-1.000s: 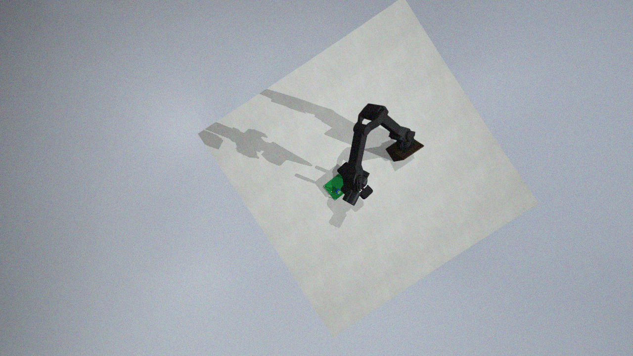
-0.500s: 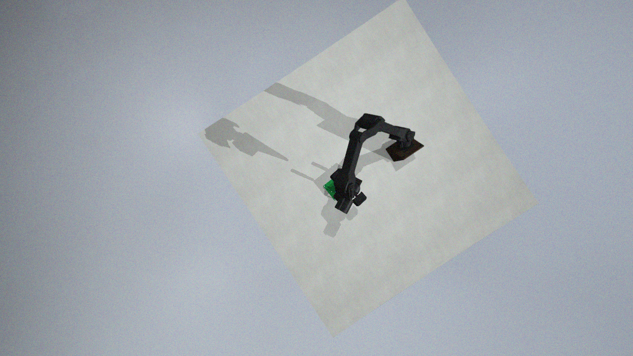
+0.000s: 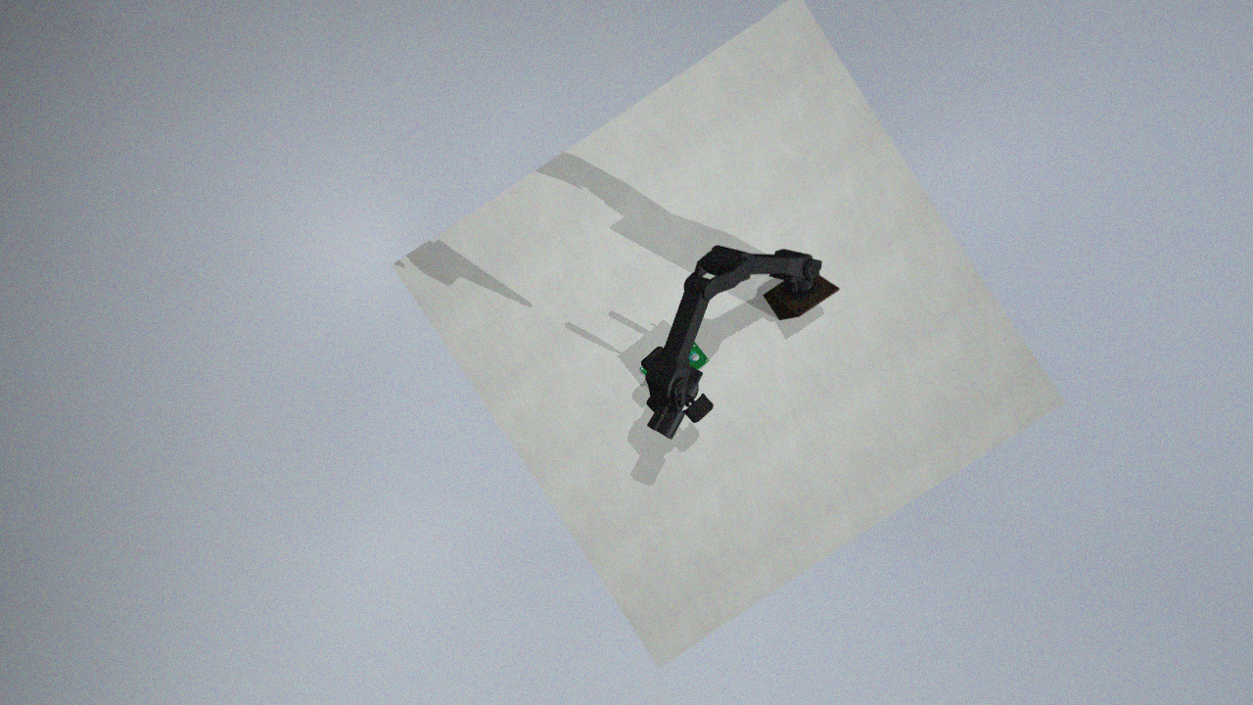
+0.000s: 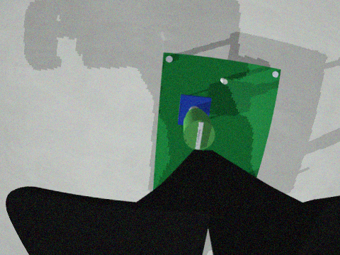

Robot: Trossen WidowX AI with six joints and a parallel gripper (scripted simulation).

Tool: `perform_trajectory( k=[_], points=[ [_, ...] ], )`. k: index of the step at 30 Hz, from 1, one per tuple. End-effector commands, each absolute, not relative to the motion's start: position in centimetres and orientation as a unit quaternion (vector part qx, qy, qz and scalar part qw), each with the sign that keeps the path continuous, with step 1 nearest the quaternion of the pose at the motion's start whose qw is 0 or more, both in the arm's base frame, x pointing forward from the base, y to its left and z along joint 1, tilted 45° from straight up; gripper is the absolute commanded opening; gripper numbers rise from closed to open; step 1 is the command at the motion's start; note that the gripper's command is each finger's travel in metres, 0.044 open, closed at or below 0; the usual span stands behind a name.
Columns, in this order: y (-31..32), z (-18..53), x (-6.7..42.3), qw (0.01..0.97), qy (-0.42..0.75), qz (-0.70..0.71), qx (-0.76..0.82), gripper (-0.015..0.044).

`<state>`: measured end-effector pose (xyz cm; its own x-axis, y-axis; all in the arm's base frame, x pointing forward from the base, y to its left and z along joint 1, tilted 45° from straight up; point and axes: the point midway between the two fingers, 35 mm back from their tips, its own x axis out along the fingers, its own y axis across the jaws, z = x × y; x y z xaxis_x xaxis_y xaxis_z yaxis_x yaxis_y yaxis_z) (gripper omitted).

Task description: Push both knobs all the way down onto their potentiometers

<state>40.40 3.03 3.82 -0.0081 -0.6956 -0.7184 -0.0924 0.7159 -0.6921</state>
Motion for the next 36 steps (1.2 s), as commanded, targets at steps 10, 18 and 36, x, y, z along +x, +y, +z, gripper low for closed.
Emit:
perform_trajectory(
  k=[10, 18, 36],
  points=[
    [2.0, 2.8, 40.4, 0.638, 0.670, -0.236, -0.297, 0.0000],
    [1.2, 2.1, 40.4, 0.638, 0.670, -0.236, -0.297, 0.0000],
    [1.1, 1.9, 40.4, 0.638, 0.670, -0.236, -0.297, 0.0000]
  ],
)
